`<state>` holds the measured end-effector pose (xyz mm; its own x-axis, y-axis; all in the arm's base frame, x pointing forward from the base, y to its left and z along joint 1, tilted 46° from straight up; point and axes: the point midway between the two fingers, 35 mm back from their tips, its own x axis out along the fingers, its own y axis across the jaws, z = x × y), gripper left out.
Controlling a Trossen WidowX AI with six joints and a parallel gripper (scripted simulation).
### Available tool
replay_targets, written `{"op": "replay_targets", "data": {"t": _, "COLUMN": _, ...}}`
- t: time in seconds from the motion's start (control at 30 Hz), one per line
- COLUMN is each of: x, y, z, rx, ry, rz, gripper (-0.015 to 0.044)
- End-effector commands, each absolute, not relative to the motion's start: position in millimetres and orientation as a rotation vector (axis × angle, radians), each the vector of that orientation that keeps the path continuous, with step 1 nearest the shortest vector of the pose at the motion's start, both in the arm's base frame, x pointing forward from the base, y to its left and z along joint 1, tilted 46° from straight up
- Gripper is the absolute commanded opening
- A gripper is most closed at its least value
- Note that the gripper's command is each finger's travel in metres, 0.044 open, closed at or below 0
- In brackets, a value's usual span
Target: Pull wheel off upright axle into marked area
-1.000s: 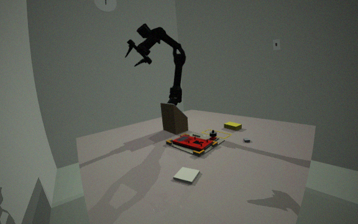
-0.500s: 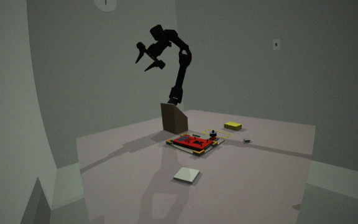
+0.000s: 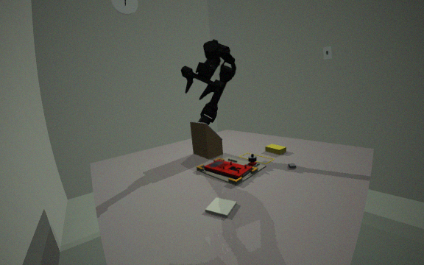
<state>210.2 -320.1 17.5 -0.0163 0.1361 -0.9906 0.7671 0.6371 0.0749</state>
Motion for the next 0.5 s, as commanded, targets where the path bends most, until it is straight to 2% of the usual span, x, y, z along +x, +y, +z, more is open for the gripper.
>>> {"op": "replay_targets", "data": {"t": 0.0, "x": 243.4, "y": -288.9, "z": 13.1, "rx": 0.921, "ry": 1.479, "rz": -0.61, "gripper": 0.03}}
{"op": "replay_targets", "data": {"t": 0.47, "x": 326.2, "y": -170.4, "z": 8.7, "rx": 1.391, "ry": 1.417, "rz": -0.637, "gripper": 0.03}}
